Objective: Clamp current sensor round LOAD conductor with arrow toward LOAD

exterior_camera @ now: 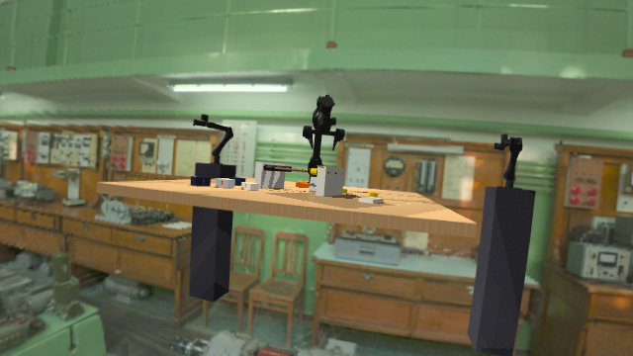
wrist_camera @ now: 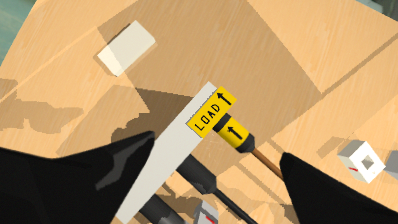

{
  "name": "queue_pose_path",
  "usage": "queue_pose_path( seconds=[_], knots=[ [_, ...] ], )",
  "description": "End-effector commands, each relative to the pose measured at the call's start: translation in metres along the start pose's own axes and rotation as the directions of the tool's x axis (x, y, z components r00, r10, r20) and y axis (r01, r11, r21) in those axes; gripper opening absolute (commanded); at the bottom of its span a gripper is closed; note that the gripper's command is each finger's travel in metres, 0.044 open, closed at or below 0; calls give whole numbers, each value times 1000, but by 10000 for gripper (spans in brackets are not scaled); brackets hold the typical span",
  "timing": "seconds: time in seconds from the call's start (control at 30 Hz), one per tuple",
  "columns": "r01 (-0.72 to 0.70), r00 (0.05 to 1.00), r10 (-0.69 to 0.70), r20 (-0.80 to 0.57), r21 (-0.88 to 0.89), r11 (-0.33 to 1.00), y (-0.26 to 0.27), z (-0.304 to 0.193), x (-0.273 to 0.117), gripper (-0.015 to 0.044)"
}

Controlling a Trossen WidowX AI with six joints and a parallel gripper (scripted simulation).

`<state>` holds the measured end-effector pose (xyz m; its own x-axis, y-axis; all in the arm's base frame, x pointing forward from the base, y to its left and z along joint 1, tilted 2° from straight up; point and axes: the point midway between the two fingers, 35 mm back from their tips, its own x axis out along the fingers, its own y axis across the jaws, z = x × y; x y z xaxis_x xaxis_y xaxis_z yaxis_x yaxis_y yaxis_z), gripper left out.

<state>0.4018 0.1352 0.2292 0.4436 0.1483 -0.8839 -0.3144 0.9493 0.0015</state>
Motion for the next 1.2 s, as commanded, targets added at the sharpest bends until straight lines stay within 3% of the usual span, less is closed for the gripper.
queue_pose_path(
  seconds=[0.0, 0.5, 0.57, 0.67, 1.17],
  knots=[
    [-7, 1000, 6, -26, -13, 1000, 4, 0, 0, 440],
    [-7, 1000, 6, -26, -13, 1000, 4, 0, 0, 440],
    [-2, 999, 2, -33, 6, 1000, 5, -6, -1, 387],
    [21, 998, -15, -64, 87, 996, 8, -34, -4, 329],
    [205, 971, -123, -206, 445, 872, 7, -201, -3, 329]
  ],
)
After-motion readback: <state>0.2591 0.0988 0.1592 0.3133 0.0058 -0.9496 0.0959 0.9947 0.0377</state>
